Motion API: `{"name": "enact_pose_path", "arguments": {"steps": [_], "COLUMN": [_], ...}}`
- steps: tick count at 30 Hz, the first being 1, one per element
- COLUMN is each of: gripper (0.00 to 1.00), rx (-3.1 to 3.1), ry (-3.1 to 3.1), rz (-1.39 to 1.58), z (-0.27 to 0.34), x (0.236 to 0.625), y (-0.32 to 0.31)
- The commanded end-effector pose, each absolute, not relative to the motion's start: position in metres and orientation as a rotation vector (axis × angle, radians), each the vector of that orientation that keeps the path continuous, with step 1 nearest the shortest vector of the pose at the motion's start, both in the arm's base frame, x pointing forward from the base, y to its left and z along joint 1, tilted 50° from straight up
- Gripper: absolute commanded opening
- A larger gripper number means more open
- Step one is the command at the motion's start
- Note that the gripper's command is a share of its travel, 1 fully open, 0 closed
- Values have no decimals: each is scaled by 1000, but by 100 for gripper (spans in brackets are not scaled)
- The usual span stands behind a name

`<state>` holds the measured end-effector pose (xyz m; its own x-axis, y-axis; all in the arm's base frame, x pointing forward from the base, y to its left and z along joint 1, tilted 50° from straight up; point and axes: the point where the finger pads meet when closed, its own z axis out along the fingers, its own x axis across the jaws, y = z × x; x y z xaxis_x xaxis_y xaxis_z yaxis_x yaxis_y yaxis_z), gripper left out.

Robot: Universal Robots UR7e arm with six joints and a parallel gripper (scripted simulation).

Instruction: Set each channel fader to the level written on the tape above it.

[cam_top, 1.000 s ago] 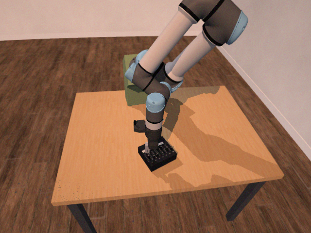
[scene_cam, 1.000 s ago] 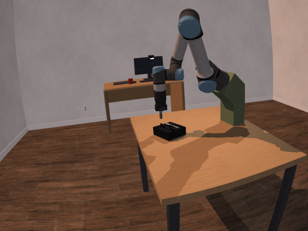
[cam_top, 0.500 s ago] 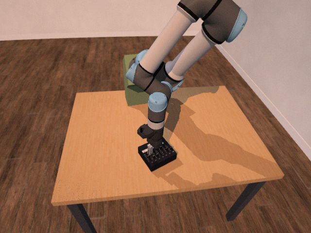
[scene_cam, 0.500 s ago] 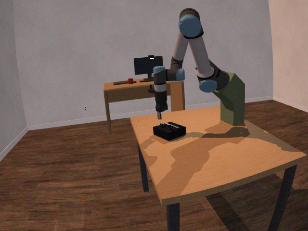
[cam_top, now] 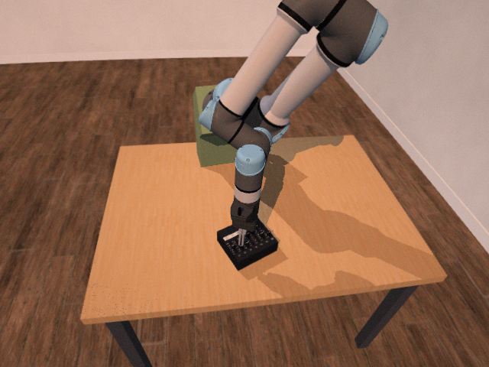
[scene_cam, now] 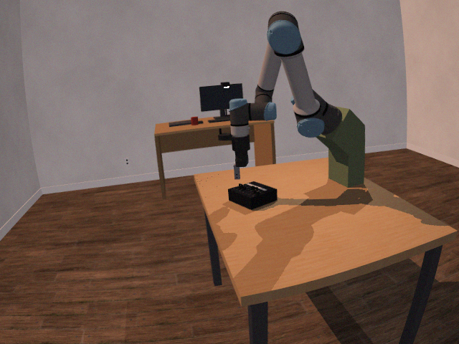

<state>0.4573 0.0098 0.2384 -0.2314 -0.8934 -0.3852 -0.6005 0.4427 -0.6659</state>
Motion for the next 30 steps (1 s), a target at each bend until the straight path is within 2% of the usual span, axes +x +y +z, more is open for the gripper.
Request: {"name": "enact_pose_path", "arguments": {"steps": [1, 30], "gripper": [0, 0], "rx": [-1462, -1987], "ry": [1819, 1386], "rz": [-579, -849], "z": [240, 240], "x": [458, 455], "y": [16, 38]}}
